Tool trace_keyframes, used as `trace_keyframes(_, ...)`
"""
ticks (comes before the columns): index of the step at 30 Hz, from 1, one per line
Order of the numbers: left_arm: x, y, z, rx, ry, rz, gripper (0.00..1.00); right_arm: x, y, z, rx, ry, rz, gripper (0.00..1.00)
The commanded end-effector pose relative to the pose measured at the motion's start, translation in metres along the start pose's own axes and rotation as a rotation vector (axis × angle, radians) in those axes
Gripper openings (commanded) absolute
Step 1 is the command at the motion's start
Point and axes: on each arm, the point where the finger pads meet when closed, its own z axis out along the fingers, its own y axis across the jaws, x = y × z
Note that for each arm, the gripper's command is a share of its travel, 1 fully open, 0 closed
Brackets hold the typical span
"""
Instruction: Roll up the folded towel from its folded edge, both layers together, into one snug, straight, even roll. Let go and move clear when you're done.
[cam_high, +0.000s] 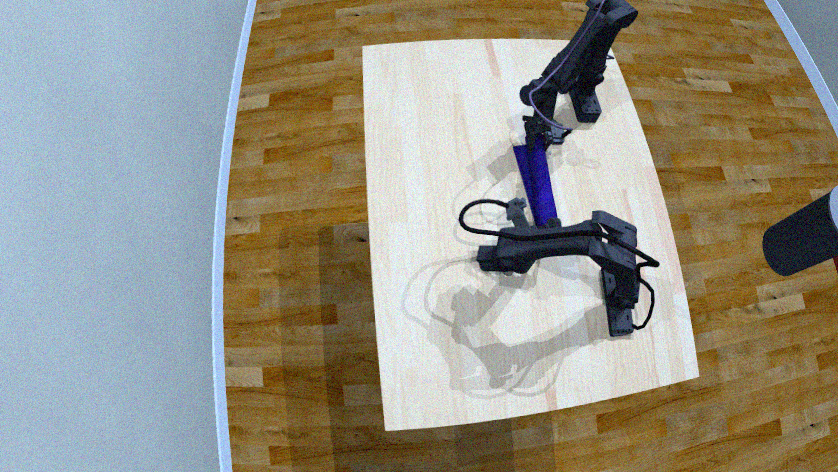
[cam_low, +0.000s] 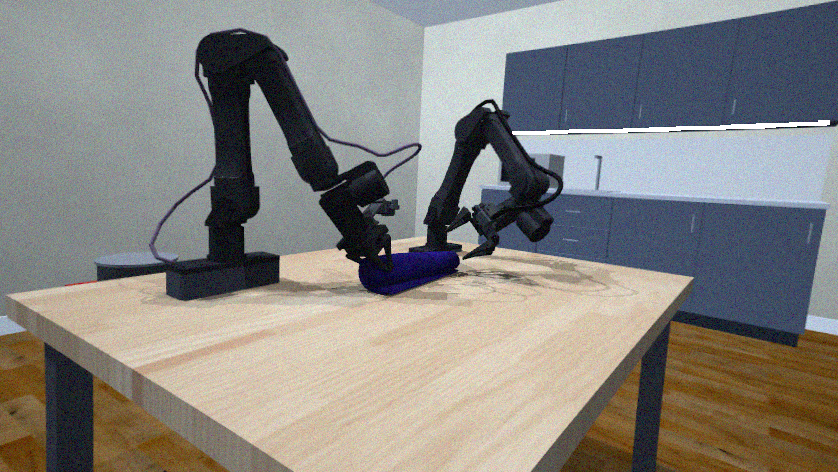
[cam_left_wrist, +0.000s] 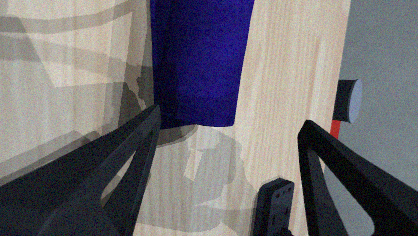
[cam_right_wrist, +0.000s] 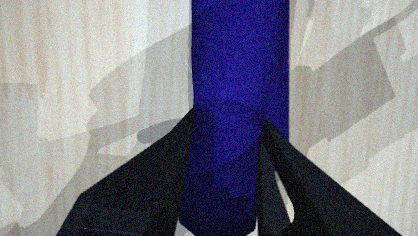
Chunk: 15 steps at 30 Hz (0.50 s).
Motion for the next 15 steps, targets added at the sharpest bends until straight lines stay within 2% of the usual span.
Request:
trace_keyframes(1,-0.0062,0.0011,-0.0040,-0.002,-0.009,0.021,0.85,-0.0072,0.0047,-0.0011,-0.096,-0.016,0.049,0.40)
trace_keyframes(15,-0.0062,0.0011,-0.0040,-0.002,-0.009,0.021,0.85,-0.0100,0.0041,-0.0046,-0.431,0.002,0.319,0.40)
